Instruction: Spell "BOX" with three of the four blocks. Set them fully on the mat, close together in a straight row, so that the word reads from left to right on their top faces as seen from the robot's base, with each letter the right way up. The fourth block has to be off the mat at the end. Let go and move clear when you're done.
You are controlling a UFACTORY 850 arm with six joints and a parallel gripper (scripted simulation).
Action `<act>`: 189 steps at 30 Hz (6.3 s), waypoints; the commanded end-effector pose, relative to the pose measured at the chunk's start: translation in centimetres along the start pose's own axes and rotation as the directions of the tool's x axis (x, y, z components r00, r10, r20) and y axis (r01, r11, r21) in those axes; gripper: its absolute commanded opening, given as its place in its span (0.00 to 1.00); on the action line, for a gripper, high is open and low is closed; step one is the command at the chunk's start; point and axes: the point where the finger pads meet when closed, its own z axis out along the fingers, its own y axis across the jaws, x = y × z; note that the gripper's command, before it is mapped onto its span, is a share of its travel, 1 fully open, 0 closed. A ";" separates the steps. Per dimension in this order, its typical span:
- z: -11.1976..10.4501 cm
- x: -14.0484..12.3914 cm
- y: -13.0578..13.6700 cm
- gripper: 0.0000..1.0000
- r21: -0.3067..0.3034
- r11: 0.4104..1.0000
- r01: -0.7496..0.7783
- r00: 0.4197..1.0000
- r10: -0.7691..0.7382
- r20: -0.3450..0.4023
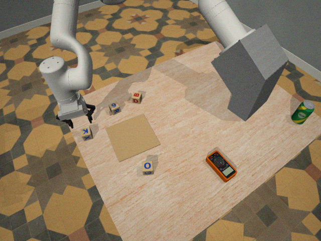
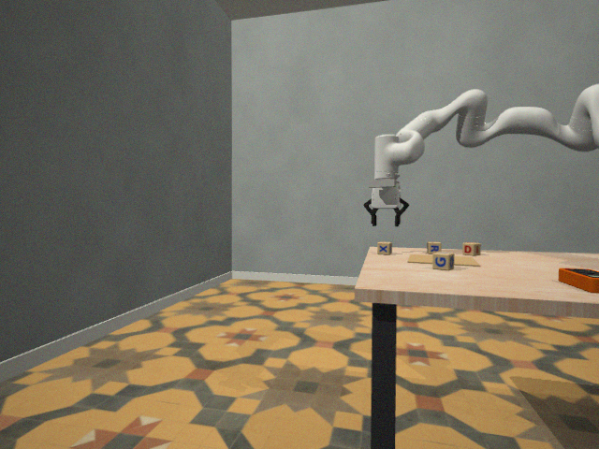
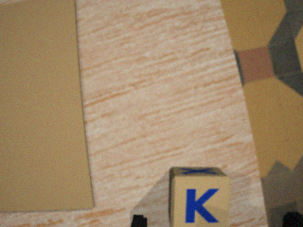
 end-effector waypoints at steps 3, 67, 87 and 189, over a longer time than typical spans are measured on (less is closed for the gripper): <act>0.7 0.0 0.1 0.87 -0.001 1.000 0.000 1.000 0.000 -0.001; 4.6 0.1 0.1 0.87 -0.001 1.000 0.000 1.000 0.000 -0.001; 4.6 0.1 0.1 0.87 -0.001 1.000 0.000 1.000 0.000 -0.001; 9.7 0.1 0.2 0.87 -0.001 1.000 0.000 1.000 0.000 -0.001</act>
